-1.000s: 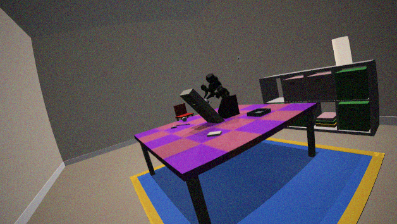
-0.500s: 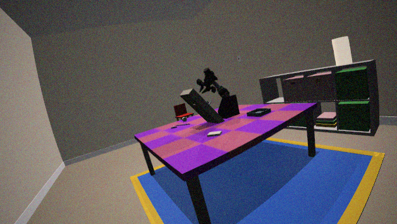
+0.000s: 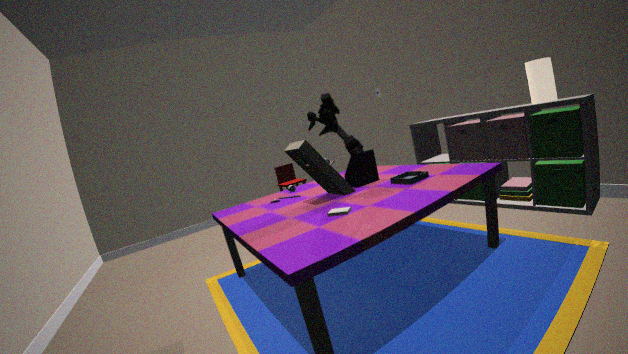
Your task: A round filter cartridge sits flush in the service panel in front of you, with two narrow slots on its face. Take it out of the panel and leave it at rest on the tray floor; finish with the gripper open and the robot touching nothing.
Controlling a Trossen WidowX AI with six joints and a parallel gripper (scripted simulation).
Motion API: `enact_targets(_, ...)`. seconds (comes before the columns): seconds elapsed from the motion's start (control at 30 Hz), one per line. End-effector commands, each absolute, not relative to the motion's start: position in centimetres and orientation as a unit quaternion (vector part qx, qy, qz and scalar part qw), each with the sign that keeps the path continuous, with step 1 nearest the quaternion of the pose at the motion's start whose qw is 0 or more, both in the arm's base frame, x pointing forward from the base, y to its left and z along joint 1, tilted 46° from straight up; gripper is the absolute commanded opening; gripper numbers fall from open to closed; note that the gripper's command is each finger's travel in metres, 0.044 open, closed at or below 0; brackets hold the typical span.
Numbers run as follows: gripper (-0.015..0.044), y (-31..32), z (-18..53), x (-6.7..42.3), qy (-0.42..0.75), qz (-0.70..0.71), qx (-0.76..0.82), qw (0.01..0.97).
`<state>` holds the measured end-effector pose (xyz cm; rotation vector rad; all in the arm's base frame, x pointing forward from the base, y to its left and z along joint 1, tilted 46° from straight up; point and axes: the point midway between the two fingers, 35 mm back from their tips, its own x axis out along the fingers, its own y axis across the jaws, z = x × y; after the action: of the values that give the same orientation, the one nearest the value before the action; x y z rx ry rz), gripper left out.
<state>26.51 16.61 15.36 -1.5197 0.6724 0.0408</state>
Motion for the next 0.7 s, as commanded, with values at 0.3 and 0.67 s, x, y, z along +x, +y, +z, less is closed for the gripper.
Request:
enact_targets(0.3, 0.0305, 8.7, 7.0, 23.0, 0.461, -0.166, -0.358, 0.795)
enact_targets(0.67, 0.0305, 8.1, 6.6, 22.7, 0.467, -0.183, -0.337, 0.797)
